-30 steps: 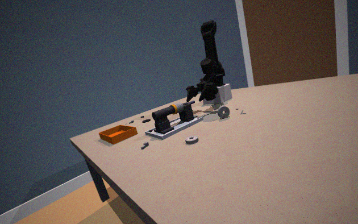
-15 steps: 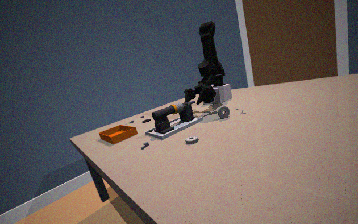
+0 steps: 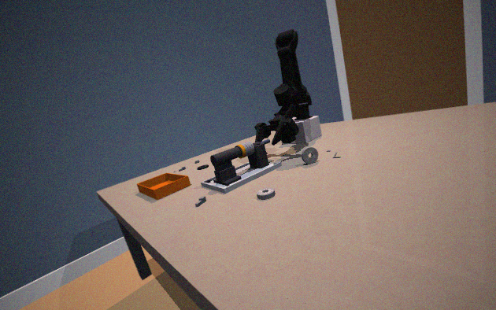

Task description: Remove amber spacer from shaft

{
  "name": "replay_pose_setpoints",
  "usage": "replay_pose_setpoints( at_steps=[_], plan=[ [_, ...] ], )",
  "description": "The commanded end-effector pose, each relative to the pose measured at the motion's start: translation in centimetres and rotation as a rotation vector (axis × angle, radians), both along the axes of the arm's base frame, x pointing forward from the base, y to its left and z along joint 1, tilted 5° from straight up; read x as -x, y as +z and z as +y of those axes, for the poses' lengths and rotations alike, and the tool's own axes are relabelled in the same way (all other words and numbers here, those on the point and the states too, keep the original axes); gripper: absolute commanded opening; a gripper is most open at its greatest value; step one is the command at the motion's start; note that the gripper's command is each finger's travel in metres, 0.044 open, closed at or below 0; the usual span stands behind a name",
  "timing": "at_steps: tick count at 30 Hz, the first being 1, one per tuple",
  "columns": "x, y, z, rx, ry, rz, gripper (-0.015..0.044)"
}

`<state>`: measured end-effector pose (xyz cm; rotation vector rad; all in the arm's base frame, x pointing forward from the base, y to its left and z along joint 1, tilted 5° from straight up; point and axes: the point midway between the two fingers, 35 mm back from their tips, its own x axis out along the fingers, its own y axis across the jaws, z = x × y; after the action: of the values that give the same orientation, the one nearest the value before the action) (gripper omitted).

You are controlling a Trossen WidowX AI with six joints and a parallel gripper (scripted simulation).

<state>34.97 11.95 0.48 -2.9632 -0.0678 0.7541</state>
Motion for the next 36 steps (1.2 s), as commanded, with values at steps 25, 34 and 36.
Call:
replay_pose_setpoints(
  at_steps=[25,34,36],
  plan=[
    [-0.6,-0.2,0.2,0.000,0.007,-0.003,0.0440],
    [-1.6,-0.8,0.2,0.000,0.007,-0.003,0.0440],
    [-1.6,-0.8,0.2,0.000,0.007,-0.003,0.0440]
  ],
)
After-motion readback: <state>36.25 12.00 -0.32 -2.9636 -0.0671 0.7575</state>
